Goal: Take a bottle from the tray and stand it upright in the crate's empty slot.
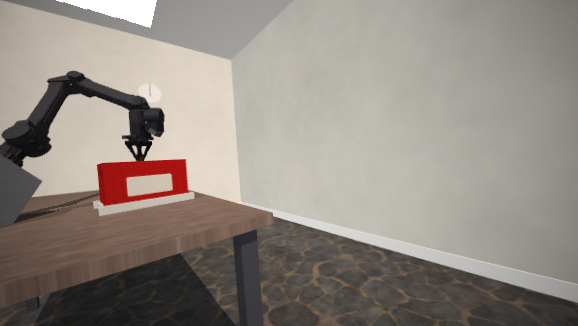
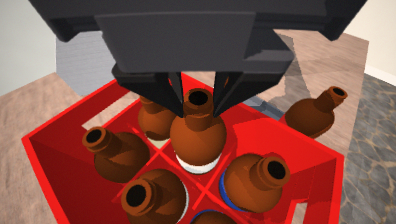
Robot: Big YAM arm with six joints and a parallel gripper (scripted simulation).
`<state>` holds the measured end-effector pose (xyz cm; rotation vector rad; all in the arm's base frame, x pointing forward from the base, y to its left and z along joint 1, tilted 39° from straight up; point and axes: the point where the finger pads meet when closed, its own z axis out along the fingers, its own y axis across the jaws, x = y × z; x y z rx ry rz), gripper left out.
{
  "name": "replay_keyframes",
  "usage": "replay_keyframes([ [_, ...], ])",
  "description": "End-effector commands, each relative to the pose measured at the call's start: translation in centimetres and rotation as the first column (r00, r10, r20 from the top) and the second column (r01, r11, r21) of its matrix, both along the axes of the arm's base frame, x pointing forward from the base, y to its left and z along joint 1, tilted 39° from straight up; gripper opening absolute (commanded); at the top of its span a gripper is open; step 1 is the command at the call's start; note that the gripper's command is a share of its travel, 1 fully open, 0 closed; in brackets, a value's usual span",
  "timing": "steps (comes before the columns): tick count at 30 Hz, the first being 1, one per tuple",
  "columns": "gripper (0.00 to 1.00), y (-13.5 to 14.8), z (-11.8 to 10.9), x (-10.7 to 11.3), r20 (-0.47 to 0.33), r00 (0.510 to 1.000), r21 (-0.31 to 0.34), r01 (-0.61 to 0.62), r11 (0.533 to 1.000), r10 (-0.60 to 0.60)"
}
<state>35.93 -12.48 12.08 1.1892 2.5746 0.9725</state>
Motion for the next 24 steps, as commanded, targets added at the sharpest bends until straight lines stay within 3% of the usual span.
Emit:
replay_keyframes([
  [1,0.00,0.4,-0.7,0.6,-0.004,1.000,0.002,0.002,1.000,-0.002],
  [13,0.00,1.0,-1.6,1.0,-0.005,1.000,0.002,0.003,1.000,-0.003],
  [14,0.00,0.1,-0.2,1.7,0.032,0.999,-0.022,0.014,1.000,-0.013],
  [19,0.00,1.3,-1.9,1.2,-0.001,1.000,0.000,0.002,1.000,-0.002],
  [24,0.00,1.0,-1.6,1.5,0.012,1.000,-0.009,0.011,1.000,-0.010],
])
